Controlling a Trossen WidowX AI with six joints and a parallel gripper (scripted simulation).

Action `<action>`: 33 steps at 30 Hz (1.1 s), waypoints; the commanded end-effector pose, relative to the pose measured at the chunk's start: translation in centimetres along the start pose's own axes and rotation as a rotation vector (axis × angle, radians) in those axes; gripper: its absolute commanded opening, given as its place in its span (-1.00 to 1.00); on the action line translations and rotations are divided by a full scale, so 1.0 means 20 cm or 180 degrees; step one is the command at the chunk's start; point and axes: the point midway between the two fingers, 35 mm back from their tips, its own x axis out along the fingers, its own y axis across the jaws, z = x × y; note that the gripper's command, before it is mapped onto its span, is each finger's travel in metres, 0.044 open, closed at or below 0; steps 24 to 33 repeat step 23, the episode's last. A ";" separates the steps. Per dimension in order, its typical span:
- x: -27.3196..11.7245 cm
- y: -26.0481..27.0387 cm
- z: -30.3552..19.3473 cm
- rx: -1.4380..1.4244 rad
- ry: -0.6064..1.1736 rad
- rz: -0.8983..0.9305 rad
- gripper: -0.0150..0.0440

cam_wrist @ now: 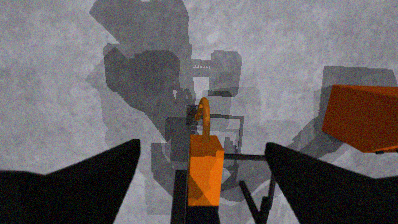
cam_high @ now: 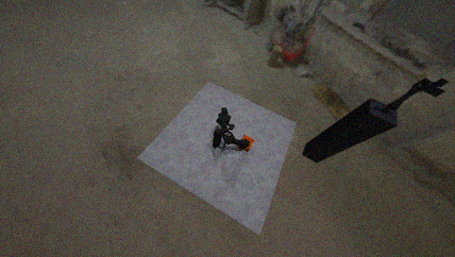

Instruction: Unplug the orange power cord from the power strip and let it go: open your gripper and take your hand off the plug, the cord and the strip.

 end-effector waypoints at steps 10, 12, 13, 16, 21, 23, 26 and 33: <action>-0.04 -0.01 0.18 0.0014 -0.0003 0.0003 1.00; -0.04 -0.01 0.18 0.0014 -0.0003 0.0003 1.00; -0.04 -0.01 0.18 0.0014 -0.0003 0.0003 1.00; -0.04 -0.01 0.18 0.0014 -0.0003 0.0003 1.00; -0.04 -0.01 0.18 0.0014 -0.0003 0.0003 1.00; -0.04 -0.01 0.18 0.0014 -0.0003 0.0003 1.00; -0.04 -0.01 0.18 0.0014 -0.0003 0.0003 1.00; -0.04 -0.01 0.18 0.0014 -0.0003 0.0003 1.00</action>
